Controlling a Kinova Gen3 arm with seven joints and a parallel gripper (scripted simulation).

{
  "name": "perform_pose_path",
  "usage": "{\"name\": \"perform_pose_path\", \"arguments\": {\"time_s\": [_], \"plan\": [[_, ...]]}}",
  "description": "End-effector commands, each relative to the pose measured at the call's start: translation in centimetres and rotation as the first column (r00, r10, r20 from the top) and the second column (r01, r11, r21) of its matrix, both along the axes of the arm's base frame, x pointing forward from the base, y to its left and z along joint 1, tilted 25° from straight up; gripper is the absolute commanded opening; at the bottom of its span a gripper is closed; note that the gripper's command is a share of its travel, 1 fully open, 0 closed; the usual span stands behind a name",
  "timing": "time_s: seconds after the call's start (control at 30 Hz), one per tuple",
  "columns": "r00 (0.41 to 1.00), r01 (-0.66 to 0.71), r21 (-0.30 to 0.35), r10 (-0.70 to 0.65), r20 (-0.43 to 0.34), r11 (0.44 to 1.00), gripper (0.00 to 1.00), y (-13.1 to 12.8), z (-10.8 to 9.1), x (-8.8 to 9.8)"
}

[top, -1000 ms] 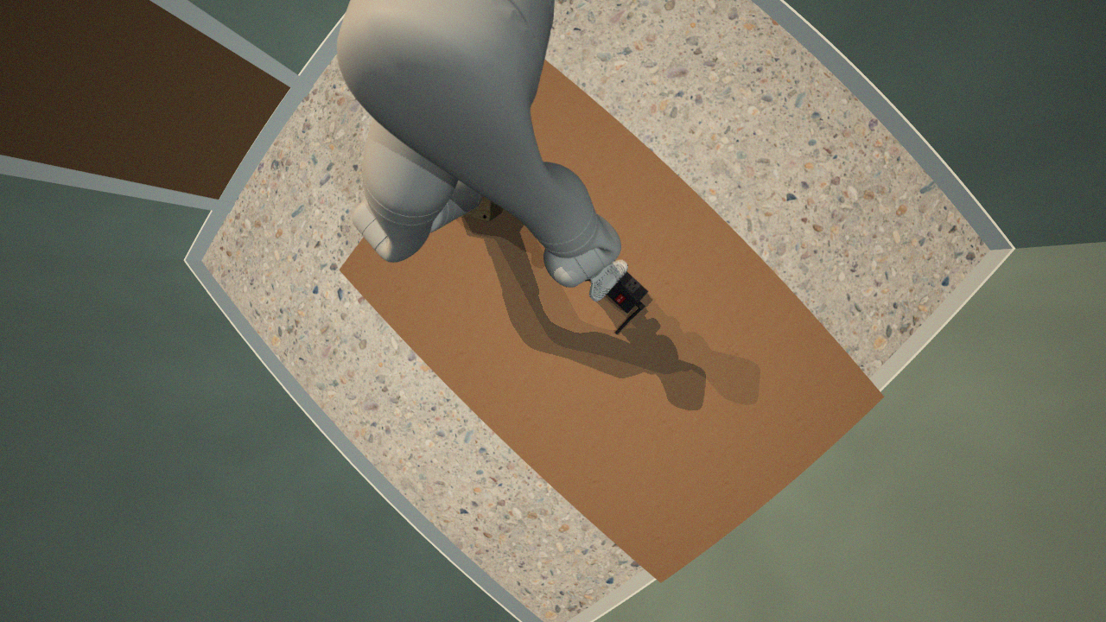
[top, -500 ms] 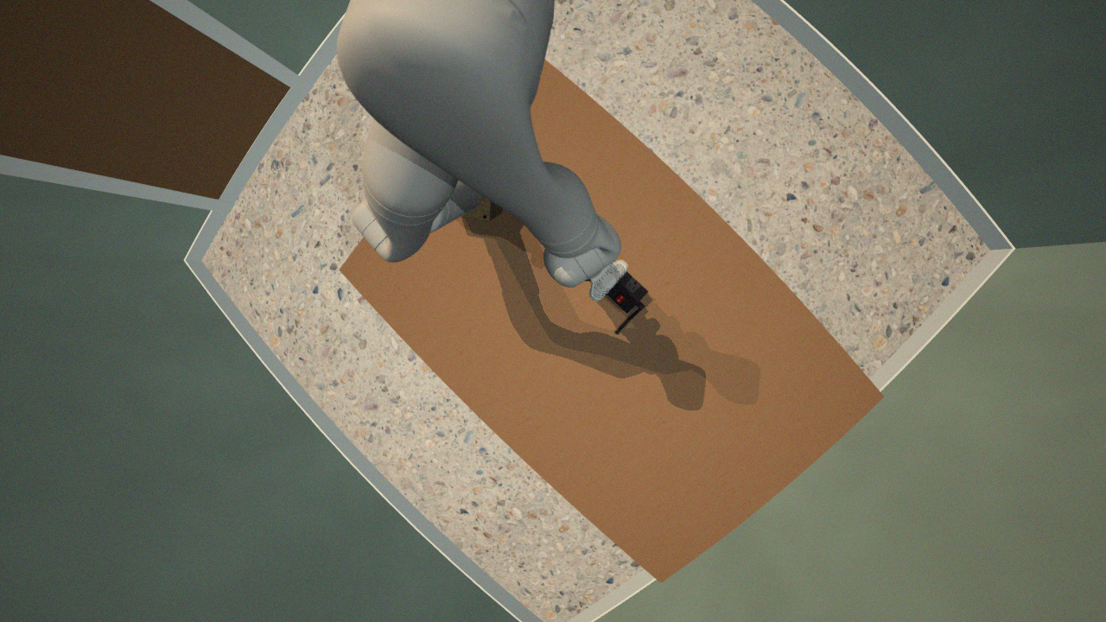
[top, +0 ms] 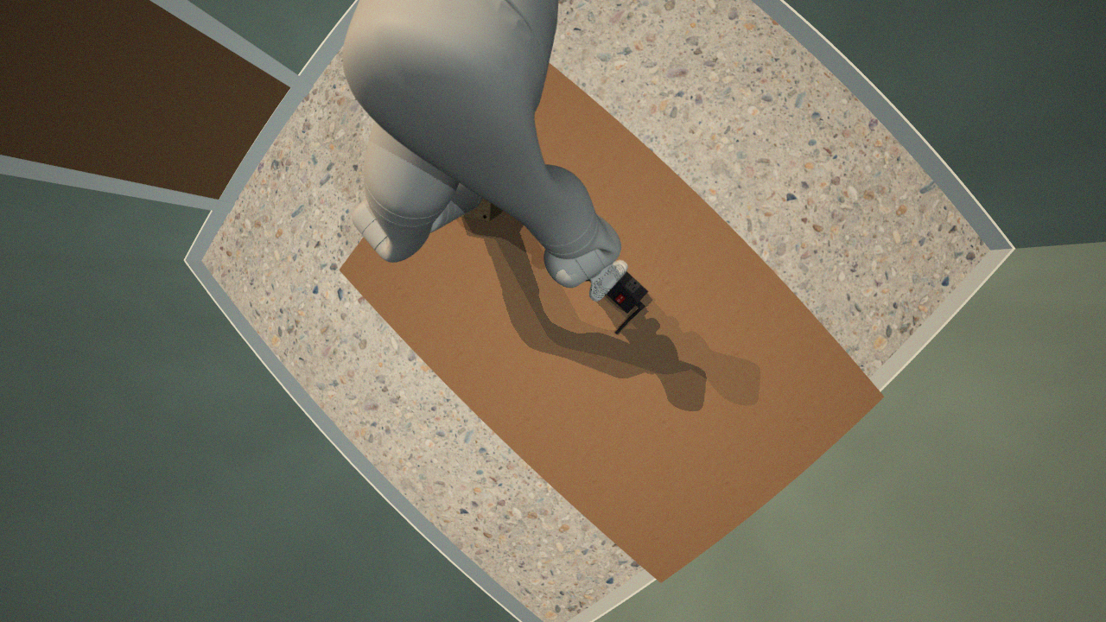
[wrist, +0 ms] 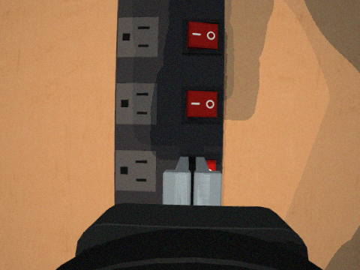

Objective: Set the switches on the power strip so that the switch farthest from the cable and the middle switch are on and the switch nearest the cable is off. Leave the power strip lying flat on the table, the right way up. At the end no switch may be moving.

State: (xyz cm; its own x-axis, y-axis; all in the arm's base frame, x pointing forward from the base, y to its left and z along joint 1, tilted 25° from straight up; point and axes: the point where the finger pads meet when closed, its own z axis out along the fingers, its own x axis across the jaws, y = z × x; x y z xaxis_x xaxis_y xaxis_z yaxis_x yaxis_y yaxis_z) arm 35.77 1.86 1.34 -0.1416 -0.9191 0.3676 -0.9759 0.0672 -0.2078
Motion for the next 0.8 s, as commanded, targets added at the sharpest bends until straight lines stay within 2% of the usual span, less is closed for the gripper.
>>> {"name": "perform_pose_path", "arguments": {"time_s": [0.0, 0.77], "plan": [[1.0, -0.007, -0.002, 0.007, 0.003, 1.0, 0.0, -0.1, -0.09, 0.34], [1.0, -0.006, -0.002, 0.006, 0.003, 1.0, 0.0, -0.31, -0.49, 0.36]]}}
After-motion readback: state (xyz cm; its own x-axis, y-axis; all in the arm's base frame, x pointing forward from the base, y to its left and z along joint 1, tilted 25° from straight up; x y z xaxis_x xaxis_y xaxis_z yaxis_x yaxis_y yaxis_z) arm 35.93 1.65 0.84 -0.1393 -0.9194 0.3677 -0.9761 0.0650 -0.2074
